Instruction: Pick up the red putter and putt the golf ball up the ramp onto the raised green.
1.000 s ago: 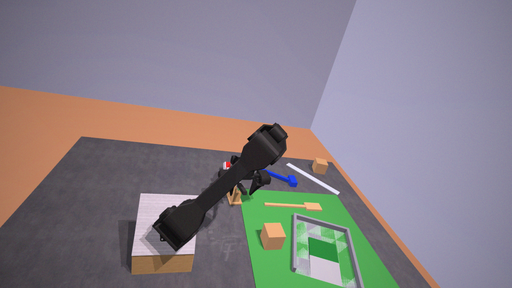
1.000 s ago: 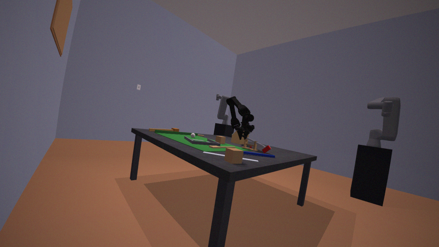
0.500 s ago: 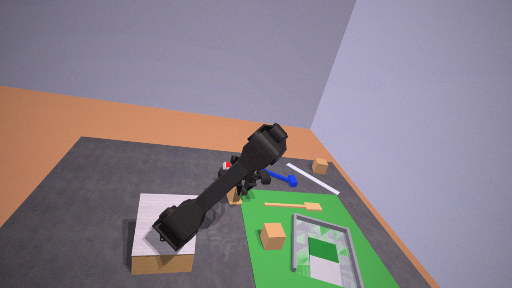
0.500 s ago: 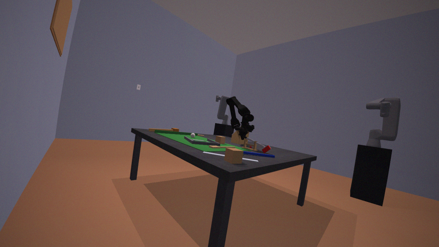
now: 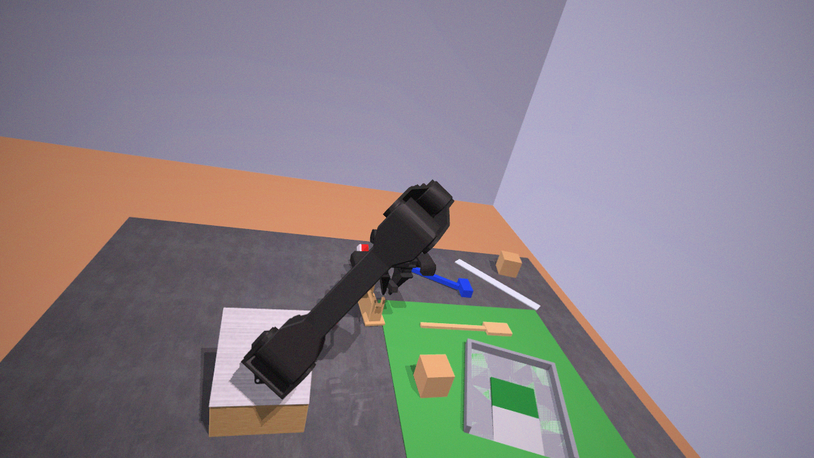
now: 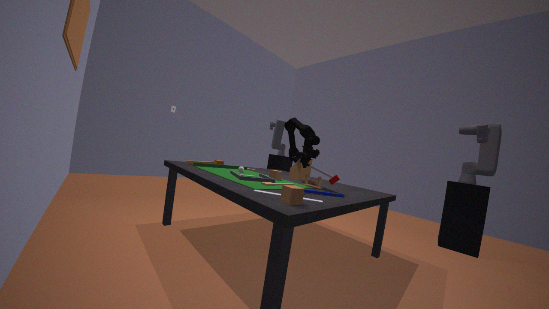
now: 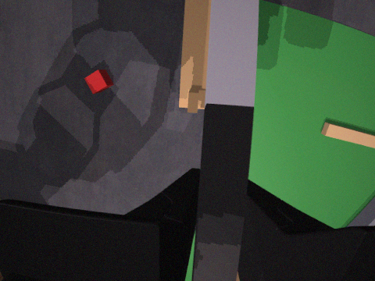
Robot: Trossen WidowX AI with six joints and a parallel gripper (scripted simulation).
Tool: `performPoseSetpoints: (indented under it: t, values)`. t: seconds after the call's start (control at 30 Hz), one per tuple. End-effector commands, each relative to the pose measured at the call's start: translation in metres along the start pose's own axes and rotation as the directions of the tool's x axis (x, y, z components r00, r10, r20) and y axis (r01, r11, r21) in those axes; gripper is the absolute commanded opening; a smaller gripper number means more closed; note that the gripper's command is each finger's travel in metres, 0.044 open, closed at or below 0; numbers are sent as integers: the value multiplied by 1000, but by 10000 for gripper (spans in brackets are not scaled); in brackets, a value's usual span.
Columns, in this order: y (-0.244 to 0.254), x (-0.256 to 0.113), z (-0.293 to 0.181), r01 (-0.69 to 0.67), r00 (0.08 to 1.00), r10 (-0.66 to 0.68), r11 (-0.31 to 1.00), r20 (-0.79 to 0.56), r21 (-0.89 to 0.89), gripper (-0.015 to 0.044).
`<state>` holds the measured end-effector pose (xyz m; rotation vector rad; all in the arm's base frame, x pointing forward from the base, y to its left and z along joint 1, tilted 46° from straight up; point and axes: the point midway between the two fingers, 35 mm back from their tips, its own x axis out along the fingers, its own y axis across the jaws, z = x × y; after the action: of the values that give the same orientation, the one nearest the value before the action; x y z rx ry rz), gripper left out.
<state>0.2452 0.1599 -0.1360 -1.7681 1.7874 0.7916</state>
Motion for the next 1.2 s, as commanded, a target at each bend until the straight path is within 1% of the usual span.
performPoseSetpoints:
  t: [0.0,0.07,0.13,0.2,0.23,0.27,0.5,0.73,0.93,1.17]
  values:
    - [-1,-35,0,5,1000,-6,1000,18,10,0]
    - [1,-47,-1,5,1000,-5,1000,17,10,0]
    - [2,-52,-1,5,1000,-5,1000,17,10,0]
    - [2,-52,-1,5,1000,-5,1000,17,10,0]
    - [1,-43,-1,10,1000,-11,1000,11,6,0]
    - [-1,-44,-3,10,1000,-10,1000,14,18,0]
    - [-21,-54,-42,3,999,-11,981,40,193,0]
    - [-37,-60,-85,-10,998,-14,930,62,366,0]
    - [-46,-62,-123,-23,997,-18,861,75,508,0]
    - [-51,-63,-168,-37,996,-24,750,84,660,0]
